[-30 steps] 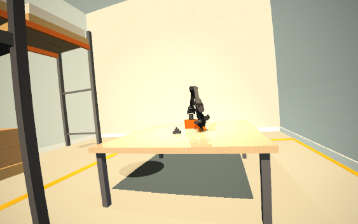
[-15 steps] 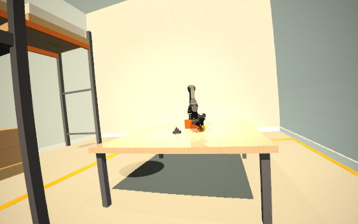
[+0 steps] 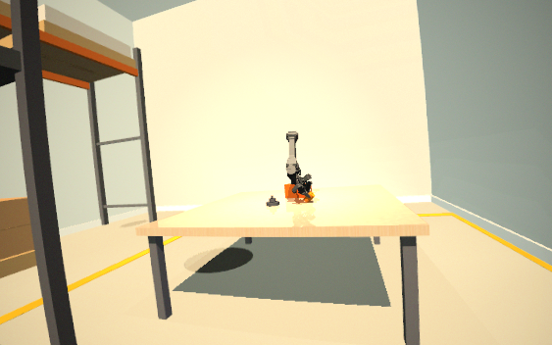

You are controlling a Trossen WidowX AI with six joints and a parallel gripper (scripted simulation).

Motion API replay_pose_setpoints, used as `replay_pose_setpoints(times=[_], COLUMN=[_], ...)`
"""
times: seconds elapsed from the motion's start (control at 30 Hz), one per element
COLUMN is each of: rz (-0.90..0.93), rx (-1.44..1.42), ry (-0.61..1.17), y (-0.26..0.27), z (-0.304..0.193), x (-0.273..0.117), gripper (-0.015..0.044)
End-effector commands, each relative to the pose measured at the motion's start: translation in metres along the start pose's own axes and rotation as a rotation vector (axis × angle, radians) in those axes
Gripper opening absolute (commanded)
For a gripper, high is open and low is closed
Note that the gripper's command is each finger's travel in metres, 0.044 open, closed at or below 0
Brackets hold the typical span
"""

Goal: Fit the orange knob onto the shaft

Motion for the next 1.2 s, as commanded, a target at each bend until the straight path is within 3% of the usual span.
replay_pose_setpoints(times=[0.0,1.17], rz=[0.005,0.055], rx=[-0.002,0.001], ry=[-0.070,-0.641], y=[0.000,-0.004], z=[-0.007,-0.070], x=[-0.003,-0.008], gripper=[0.0179,0.0179])
Point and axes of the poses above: the point midway between the two fingers, 35 mm back from their tips, its own x axis out along the fingers, its own y axis across the jaws, z = x × y, the point moved 5 cm from there along -x, back along the fingers, and after that the axes turned 5 degrees about x, right-handed, at the moved point
